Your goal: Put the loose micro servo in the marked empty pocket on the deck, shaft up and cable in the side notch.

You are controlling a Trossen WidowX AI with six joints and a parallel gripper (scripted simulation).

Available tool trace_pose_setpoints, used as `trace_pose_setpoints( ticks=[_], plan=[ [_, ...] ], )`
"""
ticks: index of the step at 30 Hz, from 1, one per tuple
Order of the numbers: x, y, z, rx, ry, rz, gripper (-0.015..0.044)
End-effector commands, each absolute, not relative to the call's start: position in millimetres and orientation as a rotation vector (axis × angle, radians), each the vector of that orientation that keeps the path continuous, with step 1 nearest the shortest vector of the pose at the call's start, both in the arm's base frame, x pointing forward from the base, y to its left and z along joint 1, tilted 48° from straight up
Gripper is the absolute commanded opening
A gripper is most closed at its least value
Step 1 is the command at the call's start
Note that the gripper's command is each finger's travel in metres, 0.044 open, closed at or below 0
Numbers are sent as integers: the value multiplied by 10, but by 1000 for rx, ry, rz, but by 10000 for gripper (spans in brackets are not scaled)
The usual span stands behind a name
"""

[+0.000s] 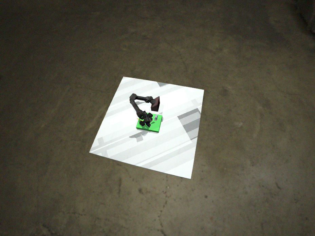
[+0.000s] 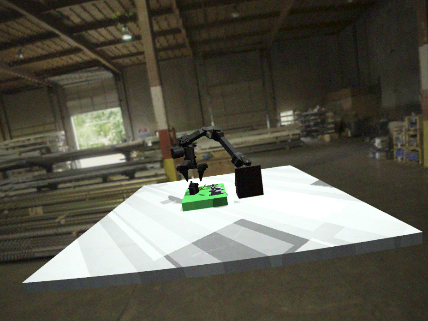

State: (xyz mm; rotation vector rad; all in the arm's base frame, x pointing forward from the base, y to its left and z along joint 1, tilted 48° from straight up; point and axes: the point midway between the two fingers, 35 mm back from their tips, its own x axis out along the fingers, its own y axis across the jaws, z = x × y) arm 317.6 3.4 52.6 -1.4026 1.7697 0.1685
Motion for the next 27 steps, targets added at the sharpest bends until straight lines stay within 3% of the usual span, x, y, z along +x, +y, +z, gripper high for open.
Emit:
trace_pose_setpoints(
  ticks=[1, 14, 26, 27],
  plan=[
    [3168, -1, 495, -1413, 1769, 171, 440],
    [3166, -132, 378, -1413, 1769, 170, 440],
    [3166, -132, 378, -1413, 1769, 170, 125],
    [3166, -132, 378, -1413, 1769, 170, 118]
  ],
)
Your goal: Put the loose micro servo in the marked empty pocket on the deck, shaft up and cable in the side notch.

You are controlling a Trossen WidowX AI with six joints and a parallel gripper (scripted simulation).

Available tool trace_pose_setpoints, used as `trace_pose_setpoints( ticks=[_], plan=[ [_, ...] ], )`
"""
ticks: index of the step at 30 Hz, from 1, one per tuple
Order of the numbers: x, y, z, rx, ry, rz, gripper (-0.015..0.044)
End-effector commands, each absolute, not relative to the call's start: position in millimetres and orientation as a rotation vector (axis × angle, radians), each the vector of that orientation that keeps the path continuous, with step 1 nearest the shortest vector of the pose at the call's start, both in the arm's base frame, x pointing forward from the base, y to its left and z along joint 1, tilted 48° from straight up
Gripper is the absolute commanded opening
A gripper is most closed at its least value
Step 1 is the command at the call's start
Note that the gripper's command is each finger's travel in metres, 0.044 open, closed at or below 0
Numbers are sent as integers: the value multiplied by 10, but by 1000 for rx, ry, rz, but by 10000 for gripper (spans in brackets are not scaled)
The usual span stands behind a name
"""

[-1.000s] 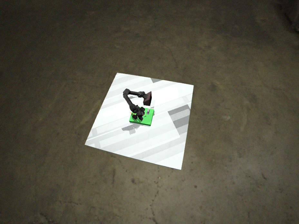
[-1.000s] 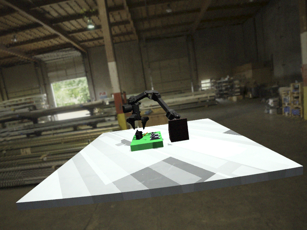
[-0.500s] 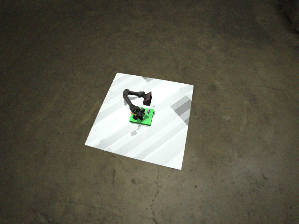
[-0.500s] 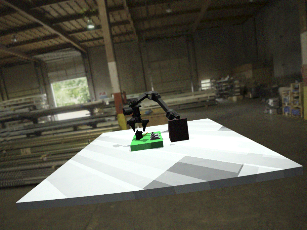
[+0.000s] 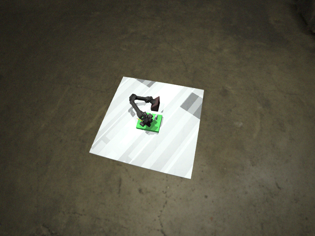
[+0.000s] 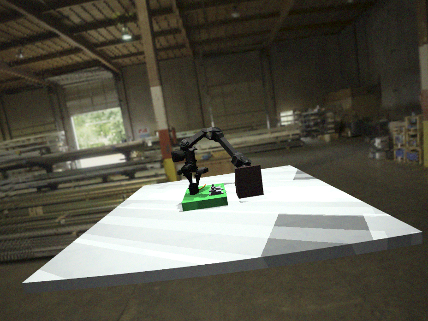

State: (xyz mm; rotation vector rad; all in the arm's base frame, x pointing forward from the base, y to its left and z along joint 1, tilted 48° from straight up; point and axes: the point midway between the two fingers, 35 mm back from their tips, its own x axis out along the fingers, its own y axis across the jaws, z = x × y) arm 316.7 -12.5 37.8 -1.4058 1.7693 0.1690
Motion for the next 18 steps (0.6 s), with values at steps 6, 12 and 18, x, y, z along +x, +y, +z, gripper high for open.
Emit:
trace_pose_setpoints(
  ticks=[6, 12, 18],
  plan=[
    [3167, -124, 384, -1413, 1769, 170, 59],
    [3134, 49, 554, -1412, 1769, 171, 0],
    [3087, 84, 587, -1412, 1770, 171, 0]
  ],
)
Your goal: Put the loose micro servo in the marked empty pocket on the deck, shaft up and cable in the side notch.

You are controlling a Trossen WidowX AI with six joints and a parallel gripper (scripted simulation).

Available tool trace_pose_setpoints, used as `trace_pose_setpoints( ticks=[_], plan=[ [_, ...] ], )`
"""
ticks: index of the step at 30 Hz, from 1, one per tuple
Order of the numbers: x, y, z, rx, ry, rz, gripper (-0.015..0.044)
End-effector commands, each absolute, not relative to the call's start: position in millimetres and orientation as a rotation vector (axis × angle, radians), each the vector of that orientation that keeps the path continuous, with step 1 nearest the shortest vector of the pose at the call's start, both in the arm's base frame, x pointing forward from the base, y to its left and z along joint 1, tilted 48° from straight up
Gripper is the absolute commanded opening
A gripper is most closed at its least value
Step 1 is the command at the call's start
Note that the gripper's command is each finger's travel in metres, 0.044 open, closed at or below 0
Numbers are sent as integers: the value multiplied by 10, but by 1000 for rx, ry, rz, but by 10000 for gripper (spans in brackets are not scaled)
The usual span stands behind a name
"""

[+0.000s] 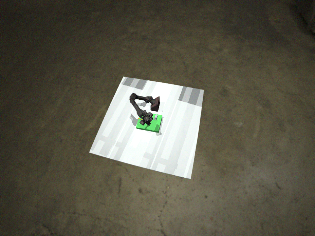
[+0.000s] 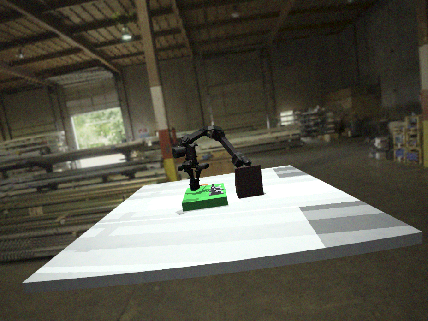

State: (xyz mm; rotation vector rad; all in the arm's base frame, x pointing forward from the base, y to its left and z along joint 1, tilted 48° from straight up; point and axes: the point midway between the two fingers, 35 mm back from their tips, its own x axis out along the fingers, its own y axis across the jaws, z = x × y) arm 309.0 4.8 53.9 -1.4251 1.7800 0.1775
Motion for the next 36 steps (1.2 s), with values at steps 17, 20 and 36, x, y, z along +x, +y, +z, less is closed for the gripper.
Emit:
trace_pose_setpoints(
  ticks=[17, 20, 36],
  plan=[
    [2926, 106, 564, -1412, 1770, 172, 0],
    [2920, 30, 647, -1413, 1771, 172, 0],
    [2891, -327, 1039, -1374, 1763, 119, 0]
  ],
)
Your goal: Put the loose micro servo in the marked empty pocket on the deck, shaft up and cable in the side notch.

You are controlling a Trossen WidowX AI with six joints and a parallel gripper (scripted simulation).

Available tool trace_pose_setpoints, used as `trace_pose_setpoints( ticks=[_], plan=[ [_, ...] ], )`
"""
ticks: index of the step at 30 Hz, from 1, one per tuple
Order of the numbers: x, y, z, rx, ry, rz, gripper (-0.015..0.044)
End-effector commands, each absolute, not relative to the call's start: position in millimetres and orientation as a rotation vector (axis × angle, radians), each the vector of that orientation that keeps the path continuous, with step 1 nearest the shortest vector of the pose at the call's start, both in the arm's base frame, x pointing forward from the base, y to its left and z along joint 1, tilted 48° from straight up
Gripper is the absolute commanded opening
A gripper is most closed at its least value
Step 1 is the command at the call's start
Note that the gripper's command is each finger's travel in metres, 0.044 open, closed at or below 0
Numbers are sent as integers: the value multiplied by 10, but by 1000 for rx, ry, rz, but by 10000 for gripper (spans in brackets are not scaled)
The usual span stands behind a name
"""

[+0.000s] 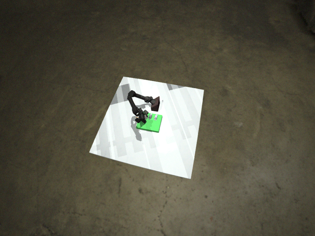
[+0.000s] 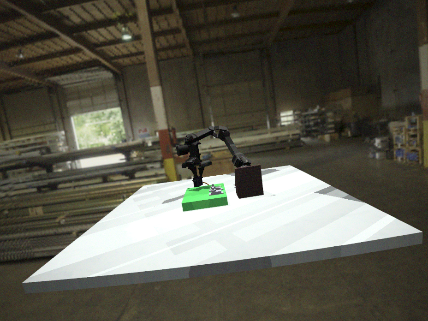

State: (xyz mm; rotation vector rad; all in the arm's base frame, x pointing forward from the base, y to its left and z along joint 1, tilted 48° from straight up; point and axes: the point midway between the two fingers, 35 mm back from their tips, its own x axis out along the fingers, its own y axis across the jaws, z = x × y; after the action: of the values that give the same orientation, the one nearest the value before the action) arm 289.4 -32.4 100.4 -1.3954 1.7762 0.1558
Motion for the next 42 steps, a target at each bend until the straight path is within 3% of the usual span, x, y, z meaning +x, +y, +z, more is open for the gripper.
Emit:
trace_pose_setpoints(
  ticks=[1, 30, 42],
  plan=[
    [2891, -327, 1039, -1355, 1759, 95, 0],
    [2892, -327, 1039, -625, 1466, -678, 0],
    [2793, -321, 1035, -608, 1457, -694, 0]
  ],
)
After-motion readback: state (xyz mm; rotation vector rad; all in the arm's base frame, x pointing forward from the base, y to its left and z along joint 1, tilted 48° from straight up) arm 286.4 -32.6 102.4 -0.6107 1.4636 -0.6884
